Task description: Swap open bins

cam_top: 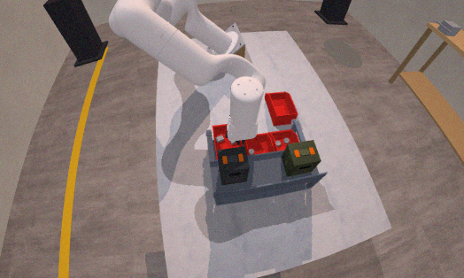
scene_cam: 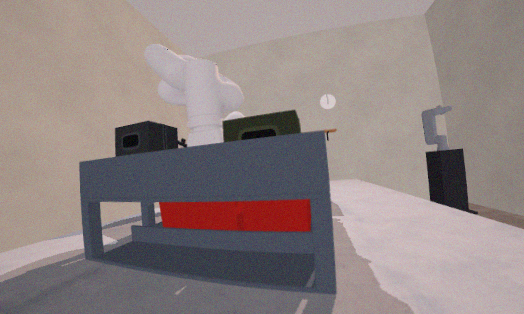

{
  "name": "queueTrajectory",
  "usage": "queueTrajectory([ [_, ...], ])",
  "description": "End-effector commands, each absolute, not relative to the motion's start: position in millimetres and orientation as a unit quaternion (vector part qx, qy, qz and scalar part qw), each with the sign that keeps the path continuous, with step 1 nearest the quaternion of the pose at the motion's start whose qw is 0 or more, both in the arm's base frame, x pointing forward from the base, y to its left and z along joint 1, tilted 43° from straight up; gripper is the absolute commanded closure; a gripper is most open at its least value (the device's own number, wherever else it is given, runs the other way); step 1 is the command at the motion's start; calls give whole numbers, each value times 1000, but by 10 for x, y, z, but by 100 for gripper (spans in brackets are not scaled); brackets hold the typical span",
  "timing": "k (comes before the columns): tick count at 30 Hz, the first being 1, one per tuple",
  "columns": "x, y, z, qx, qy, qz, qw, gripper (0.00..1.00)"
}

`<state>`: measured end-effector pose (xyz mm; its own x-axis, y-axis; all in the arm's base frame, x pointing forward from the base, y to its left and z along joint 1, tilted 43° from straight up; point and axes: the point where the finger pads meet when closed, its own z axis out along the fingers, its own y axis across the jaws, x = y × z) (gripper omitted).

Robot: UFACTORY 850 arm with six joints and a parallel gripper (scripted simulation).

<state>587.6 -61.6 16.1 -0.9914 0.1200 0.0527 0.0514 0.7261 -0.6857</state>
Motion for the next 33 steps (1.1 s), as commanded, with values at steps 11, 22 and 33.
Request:
queueTrajectory([
  [11,5885,-570,211,-46,-928,367,46,90],
  [22,5887,-507,278,-46,-928,367,46,90],
  [33,5889,-416,374,-46,-928,367,46,90],
])
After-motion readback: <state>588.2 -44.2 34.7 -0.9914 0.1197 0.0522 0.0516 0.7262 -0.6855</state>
